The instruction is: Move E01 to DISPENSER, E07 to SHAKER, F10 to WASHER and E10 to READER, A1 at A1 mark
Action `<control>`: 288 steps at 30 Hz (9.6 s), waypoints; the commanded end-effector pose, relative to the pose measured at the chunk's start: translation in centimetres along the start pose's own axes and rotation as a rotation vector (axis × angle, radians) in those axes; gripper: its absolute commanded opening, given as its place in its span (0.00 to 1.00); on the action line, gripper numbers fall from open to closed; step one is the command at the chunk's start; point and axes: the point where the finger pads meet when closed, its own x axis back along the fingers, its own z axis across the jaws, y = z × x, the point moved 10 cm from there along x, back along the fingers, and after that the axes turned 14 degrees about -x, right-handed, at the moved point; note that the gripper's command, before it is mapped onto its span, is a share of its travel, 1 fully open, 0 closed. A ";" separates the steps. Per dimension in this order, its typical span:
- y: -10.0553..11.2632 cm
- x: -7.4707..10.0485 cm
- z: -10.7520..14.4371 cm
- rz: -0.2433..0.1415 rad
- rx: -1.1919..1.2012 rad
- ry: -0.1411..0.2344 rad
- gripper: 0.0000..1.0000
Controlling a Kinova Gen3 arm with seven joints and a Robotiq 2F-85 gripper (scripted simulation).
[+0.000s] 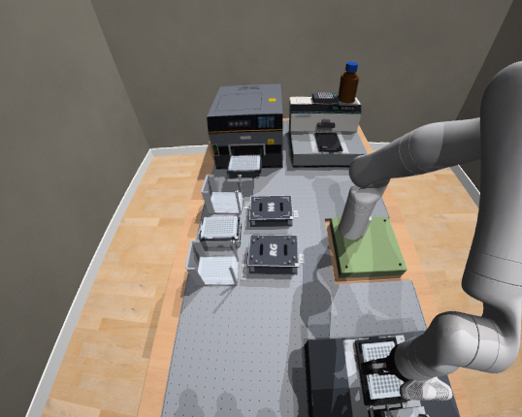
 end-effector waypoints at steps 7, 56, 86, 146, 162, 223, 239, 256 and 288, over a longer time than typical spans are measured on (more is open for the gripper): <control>0.0 -0.2 0.0 0.002 0.000 -0.001 1.00; 0.0 -0.8 0.0 0.002 0.000 -0.001 0.94; 0.0 -0.8 0.0 0.002 0.000 -0.001 0.94; 0.0 1.2 0.0 0.002 0.000 -0.001 0.94; 0.0 3.0 0.0 0.002 0.000 -0.001 0.94; 0.0 10.1 0.0 0.002 0.000 -0.001 0.94; 0.9 10.8 0.3 0.002 0.035 -0.001 0.94; 5.8 10.7 1.5 0.002 0.168 0.000 0.94; 14.9 10.7 4.6 0.001 0.453 0.000 0.94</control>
